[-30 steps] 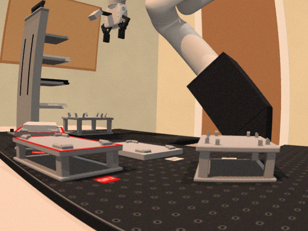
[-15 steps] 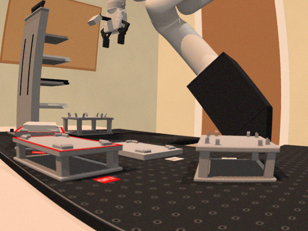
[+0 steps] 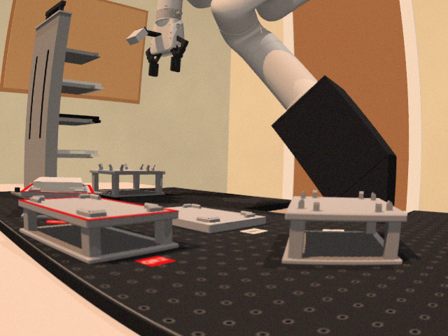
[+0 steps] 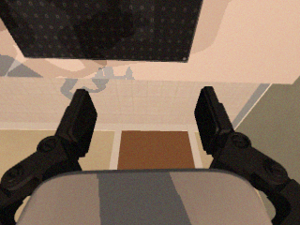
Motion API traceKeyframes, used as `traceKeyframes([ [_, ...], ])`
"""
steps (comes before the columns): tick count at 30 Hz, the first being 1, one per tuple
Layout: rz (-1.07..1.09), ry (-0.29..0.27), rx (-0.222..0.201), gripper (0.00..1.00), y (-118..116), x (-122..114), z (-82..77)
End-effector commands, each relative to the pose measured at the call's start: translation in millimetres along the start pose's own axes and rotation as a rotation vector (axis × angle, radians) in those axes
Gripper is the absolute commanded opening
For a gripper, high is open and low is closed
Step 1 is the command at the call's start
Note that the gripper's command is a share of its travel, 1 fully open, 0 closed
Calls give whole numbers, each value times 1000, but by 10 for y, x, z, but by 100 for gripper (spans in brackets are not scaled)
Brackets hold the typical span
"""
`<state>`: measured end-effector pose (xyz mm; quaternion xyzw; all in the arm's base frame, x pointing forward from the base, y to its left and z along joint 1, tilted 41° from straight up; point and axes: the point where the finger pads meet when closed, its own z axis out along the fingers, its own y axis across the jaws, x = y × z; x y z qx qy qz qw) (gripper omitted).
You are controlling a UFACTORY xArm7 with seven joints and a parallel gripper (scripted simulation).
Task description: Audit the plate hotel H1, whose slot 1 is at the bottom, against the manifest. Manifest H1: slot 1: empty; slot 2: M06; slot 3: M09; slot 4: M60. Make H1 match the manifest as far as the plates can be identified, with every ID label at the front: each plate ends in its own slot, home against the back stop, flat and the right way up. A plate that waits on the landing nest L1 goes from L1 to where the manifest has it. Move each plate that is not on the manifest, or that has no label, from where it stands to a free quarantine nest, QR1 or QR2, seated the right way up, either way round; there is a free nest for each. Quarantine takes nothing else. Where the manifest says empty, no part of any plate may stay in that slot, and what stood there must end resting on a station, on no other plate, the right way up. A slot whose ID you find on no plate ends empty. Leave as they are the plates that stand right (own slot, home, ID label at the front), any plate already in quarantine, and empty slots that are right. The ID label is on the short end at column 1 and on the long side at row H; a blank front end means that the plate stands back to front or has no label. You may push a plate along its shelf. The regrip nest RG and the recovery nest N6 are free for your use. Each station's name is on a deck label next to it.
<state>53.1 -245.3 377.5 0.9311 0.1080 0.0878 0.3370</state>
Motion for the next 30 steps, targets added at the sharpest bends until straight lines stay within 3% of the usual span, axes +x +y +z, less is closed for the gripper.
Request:
traceKeyframes([
  [1, 1, 0, -3, 100, 11, -1, 36],
  [30, 1, 0, -3, 100, 12, -2, 454],
])
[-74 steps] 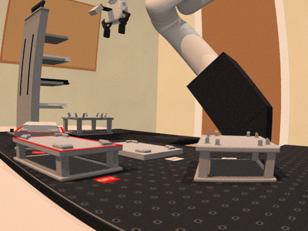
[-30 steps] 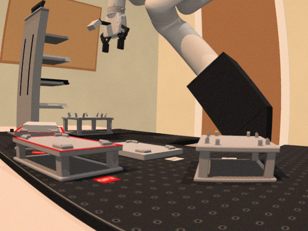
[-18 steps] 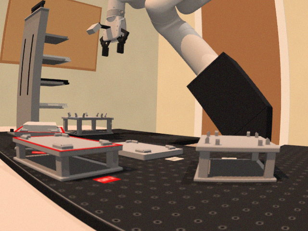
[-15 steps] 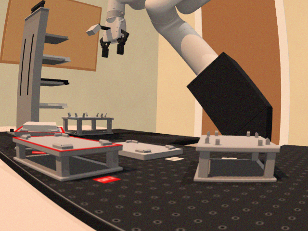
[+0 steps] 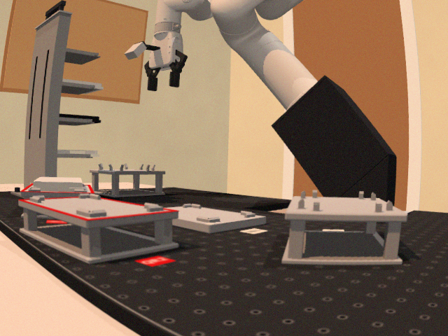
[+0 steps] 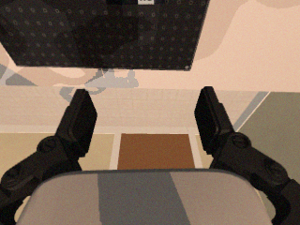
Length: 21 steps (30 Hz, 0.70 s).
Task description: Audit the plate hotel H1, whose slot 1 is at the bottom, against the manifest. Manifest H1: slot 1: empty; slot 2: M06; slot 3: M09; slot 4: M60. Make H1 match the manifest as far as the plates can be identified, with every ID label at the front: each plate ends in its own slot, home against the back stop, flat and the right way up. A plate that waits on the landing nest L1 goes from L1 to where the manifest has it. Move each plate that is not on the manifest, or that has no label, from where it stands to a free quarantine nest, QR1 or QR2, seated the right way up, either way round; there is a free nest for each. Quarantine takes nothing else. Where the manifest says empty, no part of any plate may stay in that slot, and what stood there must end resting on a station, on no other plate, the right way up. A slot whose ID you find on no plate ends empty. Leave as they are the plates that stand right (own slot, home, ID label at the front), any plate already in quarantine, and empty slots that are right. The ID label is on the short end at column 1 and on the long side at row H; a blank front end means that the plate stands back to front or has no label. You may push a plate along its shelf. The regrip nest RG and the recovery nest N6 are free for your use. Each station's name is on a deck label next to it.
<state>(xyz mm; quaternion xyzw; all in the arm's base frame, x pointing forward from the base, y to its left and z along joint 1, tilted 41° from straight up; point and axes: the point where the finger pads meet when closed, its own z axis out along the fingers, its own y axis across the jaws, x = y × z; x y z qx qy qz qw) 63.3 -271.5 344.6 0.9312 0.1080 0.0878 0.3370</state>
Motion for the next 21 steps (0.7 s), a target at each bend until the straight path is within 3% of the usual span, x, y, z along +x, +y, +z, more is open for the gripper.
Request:
traceKeyframes([
  [1, 1, 0, -3, 100, 13, -2, 38],
  [21, 1, 0, -3, 100, 13, -2, 339],
])
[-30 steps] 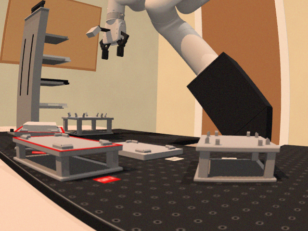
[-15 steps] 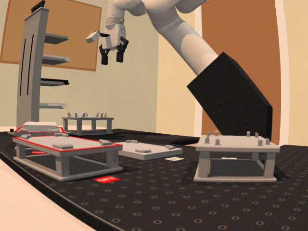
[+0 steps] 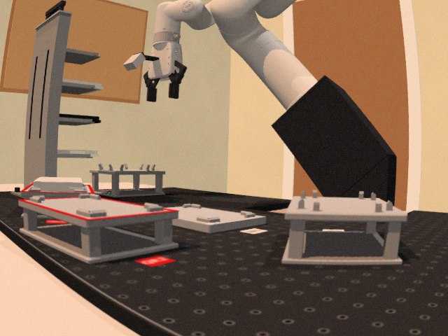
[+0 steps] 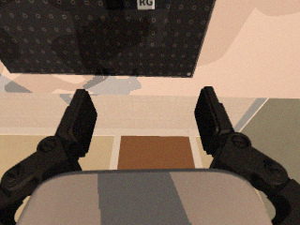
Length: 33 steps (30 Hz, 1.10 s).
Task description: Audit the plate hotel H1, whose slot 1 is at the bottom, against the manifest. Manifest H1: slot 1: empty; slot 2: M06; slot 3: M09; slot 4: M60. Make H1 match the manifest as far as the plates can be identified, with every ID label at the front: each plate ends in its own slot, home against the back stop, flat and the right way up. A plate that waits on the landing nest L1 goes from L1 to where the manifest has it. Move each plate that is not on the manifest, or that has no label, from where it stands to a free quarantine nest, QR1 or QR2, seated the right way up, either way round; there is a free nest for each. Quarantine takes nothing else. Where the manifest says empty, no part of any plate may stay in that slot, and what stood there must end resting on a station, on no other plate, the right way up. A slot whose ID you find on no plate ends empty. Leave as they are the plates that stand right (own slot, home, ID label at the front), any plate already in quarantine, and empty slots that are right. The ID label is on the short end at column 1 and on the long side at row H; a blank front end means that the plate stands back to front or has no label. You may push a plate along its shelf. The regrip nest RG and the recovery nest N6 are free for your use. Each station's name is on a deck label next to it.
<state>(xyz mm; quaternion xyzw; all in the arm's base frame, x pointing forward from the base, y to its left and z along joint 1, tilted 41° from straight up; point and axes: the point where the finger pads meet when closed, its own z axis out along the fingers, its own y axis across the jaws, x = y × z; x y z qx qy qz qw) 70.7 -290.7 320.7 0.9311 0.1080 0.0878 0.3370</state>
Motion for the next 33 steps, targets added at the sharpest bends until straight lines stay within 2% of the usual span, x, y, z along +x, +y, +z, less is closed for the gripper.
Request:
traceKeyframes([
  [1, 1, 0, -3, 100, 13, -2, 40],
  [33, 0, 0, -3, 100, 14, -2, 509],
])
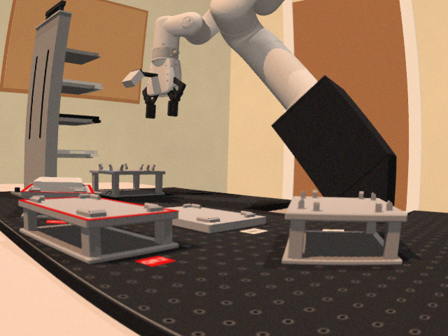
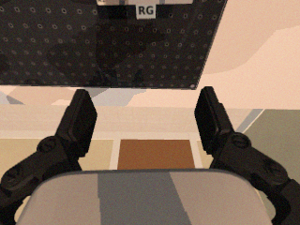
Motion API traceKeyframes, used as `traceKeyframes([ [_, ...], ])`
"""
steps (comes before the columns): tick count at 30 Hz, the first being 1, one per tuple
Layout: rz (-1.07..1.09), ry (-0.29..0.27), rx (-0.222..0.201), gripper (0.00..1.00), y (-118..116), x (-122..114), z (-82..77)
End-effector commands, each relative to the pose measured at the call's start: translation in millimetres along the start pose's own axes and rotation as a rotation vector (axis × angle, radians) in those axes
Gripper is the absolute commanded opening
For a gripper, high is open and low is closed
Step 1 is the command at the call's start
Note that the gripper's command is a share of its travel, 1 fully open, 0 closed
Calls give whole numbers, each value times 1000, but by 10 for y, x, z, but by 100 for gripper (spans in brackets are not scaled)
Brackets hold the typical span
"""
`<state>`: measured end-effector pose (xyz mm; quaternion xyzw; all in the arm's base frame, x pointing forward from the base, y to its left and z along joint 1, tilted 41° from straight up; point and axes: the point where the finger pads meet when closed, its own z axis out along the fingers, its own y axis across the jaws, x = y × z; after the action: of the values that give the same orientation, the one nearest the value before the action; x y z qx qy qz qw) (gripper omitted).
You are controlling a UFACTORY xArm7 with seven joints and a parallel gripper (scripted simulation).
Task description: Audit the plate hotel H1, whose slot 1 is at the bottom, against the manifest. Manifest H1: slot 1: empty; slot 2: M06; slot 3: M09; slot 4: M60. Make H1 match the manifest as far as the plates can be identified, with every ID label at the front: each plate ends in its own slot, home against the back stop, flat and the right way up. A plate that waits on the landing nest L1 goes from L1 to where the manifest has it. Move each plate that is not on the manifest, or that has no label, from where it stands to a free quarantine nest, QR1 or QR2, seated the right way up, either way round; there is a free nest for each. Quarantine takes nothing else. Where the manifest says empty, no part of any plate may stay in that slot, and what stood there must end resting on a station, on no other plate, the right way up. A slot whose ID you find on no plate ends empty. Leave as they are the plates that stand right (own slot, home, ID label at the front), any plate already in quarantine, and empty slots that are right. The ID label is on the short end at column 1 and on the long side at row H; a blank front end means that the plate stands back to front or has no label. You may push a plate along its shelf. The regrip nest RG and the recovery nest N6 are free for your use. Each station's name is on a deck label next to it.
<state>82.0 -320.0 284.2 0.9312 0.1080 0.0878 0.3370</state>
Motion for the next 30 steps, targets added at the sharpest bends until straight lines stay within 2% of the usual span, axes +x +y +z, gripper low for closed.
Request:
traceKeyframes([
  [1, 0, 0, -3, 100, 14, -2, 44],
  [7, 0, 0, -3, 100, 14, -2, 109],
  [14, 0, 0, -3, 100, 14, -2, 110],
  [19, 0, 83, -3, 100, 14, -2, 111],
  [21, 0, 83, -3, 100, 14, -2, 111],
  [30, 0, 232, -3, 100, 13, -4, 112],
])
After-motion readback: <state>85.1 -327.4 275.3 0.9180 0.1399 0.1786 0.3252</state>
